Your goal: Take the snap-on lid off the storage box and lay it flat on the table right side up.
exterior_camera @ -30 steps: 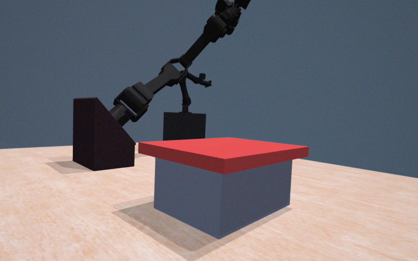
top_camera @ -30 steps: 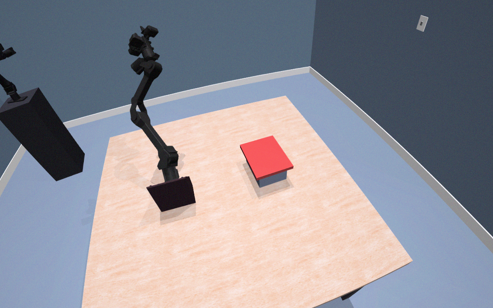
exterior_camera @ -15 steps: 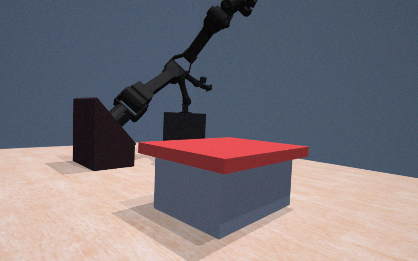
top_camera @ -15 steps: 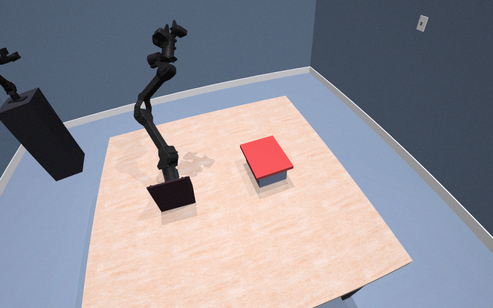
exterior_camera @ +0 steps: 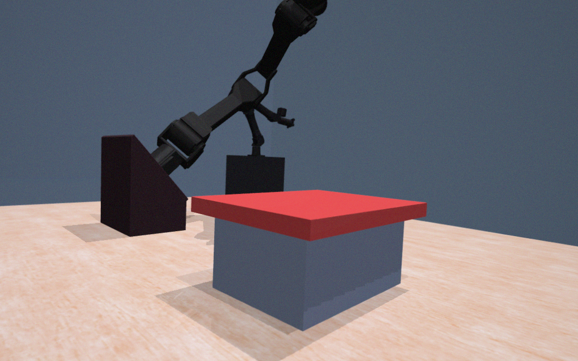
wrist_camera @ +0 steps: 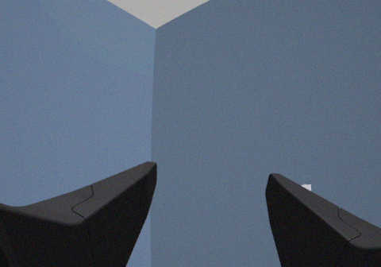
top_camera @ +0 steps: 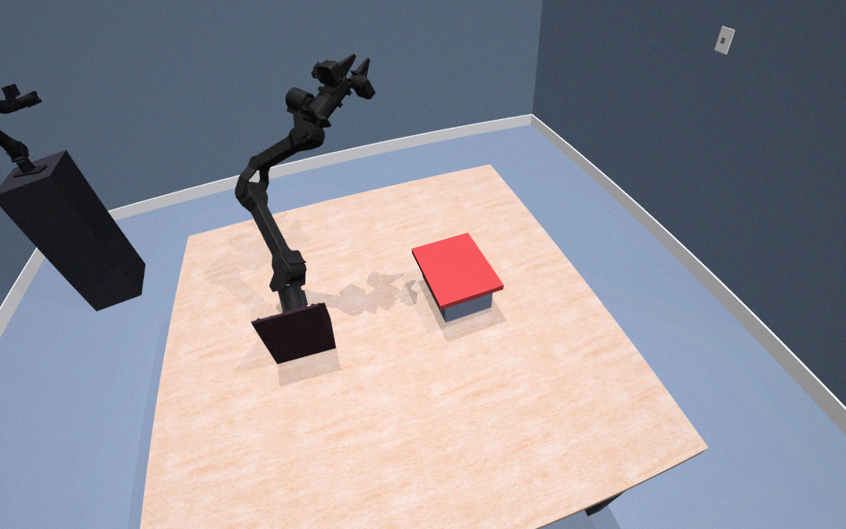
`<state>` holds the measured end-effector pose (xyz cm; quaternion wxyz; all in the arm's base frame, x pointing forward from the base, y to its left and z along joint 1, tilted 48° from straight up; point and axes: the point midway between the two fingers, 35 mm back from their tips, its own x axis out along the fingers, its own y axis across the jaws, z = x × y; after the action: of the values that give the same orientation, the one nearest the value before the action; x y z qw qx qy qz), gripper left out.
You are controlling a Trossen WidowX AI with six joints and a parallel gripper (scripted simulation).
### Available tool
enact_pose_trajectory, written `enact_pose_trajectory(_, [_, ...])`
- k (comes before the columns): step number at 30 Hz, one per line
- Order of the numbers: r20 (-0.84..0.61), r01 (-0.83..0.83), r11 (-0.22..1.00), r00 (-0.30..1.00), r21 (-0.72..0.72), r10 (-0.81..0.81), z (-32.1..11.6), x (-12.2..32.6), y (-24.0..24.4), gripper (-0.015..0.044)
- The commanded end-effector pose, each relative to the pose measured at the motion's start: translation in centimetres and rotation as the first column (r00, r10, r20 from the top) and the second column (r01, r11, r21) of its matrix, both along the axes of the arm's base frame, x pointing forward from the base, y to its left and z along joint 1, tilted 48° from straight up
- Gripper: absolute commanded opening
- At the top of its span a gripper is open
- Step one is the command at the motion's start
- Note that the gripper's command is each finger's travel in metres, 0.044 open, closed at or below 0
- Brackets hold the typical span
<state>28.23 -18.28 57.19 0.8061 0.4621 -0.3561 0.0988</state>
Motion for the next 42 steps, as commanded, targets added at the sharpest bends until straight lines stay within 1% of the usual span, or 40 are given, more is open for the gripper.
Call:
enact_pose_trajectory(1, [-0.15, -0.044, 0.993, 0.987, 0.106, 0.059, -5.4, 2.9, -2.0, 0.0235])
enact_pose_trajectory(3, [-0.202, -0.058, 0.987, 0.975, 0.149, 0.087, -7.6, 3.8, -2.5, 0.0235])
enact_pose_trajectory(7, [-0.34, -0.087, 0.954, 0.922, 0.287, 0.186, -14.2, 5.9, -3.7, 0.0235])
enact_pose_trajectory(10, [-0.409, -0.095, 0.92, 0.875, 0.38, 0.259, -18.5, 6.8, -4.1, 0.0235])
enact_pose_trajectory(12, [-0.425, -0.095, 0.909, 0.861, 0.406, 0.28, -19.7, 7.0, -4.1, 0.0235])
enact_pose_trajectory(16, [-0.489, -0.086, 0.829, 0.772, 0.553, 0.406, -26.4, 7.4, -3.9, 0.0235])
enact_pose_trajectory(19, [-0.507, -0.064, 0.752, 0.701, 0.656, 0.502, -31.0, 7.2, -3.3, 0.0235])
enact_pose_trajectory(20, [-0.507, -0.054, 0.723, 0.677, 0.688, 0.533, -32.5, 7.1, -2.9, 0.0235])
enact_pose_trajectory(22, [-0.505, -0.046, 0.701, 0.66, 0.711, 0.556, -33.6, 6.9, -2.7, 0.0235])
enact_pose_trajectory(26, [-0.464, 0.015, 0.551, 0.559, 0.834, 0.687, -39.6, 5.6, -0.8, 0.0235])
enact_pose_trajectory(30, [-0.369, 0.097, 0.369, 0.469, 0.925, 0.802, -44.9, 3.6, 1.9, 0.0235])
enact_pose_trajectory(32, [-0.345, 0.114, 0.331, 0.454, 0.937, 0.821, -45.8, 3.1, 2.5, 0.0235])
enact_pose_trajectory(35, [-0.235, 0.189, 0.171, 0.403, 0.967, 0.885, -49.1, 1.1, 5.1, 0.0235])
enact_pose_trajectory(36, [-0.212, 0.203, 0.14, 0.396, 0.969, 0.894, -49.6, 0.7, 5.6, 0.0235])
enact_pose_trajectory(42, [-0.204, 0.207, 0.13, 0.393, 0.97, 0.897, -49.8, 0.6, 5.7, 0.0235])
